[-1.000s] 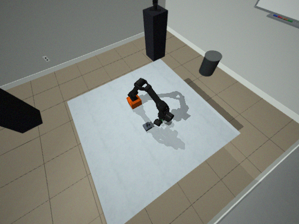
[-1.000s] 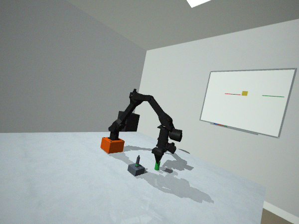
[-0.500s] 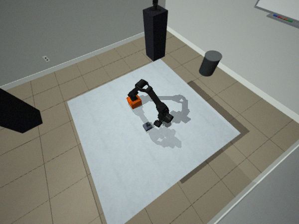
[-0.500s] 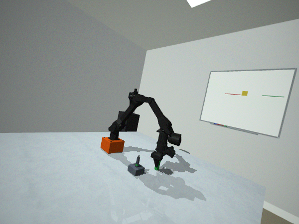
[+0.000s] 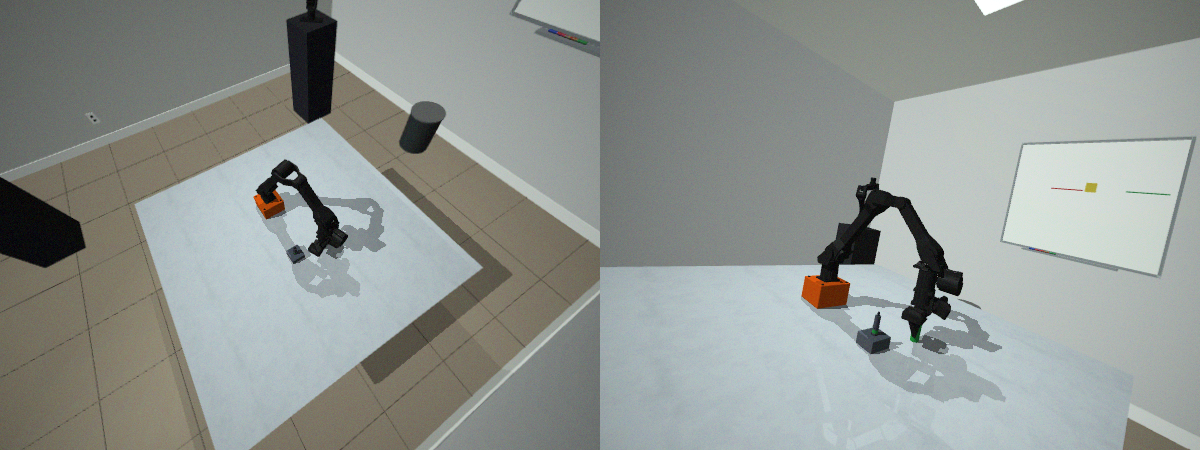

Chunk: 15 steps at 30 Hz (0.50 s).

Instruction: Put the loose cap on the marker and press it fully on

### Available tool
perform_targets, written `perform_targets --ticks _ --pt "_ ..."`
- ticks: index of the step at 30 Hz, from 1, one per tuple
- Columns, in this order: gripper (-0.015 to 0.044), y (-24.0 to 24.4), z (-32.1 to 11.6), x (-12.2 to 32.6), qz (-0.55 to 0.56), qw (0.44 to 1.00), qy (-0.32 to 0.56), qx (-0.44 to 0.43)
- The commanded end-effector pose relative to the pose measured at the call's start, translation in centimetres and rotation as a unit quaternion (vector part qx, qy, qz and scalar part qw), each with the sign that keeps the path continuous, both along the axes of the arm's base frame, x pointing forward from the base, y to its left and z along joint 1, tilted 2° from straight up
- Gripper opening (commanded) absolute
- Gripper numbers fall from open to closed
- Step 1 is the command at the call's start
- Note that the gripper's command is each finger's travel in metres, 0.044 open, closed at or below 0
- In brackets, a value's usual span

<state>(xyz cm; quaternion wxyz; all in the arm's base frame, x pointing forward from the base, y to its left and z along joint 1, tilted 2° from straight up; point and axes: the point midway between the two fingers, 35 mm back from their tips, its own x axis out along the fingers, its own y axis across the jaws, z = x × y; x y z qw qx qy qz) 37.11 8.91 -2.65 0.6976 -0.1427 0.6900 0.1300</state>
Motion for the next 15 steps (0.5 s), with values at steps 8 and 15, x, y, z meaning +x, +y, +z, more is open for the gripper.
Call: perform_targets --ticks 8,15 --pt "0.0000 0.1 1.9 0.1 0.001 1.000 0.000 0.002" --pt "0.0000 0.1 4.9 0.0 0.001 1.000 -0.001 0.002"
